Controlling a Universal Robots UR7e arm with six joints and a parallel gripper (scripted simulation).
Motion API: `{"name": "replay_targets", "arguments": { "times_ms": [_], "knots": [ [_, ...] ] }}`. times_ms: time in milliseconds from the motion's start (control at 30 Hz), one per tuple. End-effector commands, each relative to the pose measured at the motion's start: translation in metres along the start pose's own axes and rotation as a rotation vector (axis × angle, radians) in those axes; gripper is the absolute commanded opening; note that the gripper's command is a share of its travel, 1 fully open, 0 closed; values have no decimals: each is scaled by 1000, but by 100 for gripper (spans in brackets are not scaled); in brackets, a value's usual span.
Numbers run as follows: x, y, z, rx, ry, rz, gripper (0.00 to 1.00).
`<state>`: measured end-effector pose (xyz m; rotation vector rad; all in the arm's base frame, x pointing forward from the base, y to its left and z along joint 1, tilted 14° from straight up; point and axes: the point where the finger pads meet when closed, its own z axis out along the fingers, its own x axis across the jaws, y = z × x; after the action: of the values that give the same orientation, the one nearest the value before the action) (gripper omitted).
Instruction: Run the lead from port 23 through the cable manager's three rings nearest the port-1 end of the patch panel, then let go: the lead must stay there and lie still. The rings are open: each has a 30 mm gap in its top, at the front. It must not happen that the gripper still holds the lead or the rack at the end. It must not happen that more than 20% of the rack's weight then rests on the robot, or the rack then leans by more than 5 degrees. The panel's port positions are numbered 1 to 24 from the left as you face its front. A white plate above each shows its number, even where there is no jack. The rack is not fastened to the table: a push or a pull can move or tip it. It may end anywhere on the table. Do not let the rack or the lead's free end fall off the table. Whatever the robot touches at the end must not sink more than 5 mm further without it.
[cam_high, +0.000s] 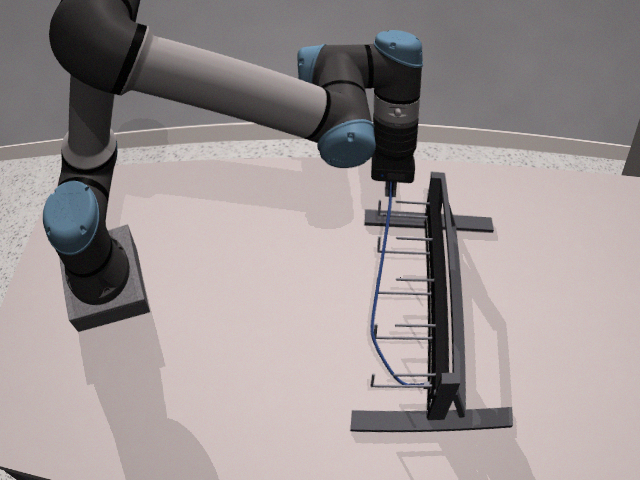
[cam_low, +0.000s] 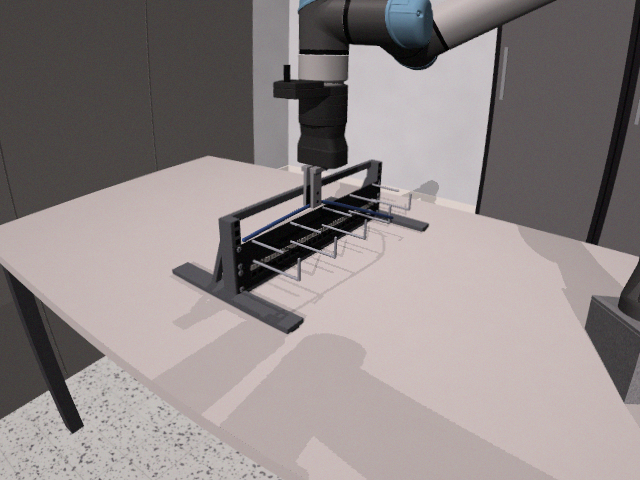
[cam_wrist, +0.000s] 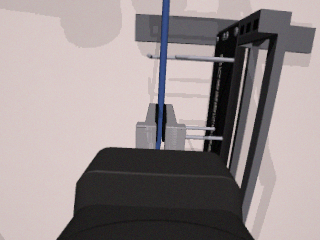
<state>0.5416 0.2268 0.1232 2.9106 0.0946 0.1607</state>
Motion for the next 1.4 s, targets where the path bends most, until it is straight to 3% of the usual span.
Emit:
{"name": "replay_targets", "arguments": {
  "times_ms": [0,833,1367],
  "knots": [
    [1,-4,-3,9,6,-2,0],
    [1,-4,-2,9,6,-2,0],
    [1,-4,8,9,6,-2,0]
  ]
}}
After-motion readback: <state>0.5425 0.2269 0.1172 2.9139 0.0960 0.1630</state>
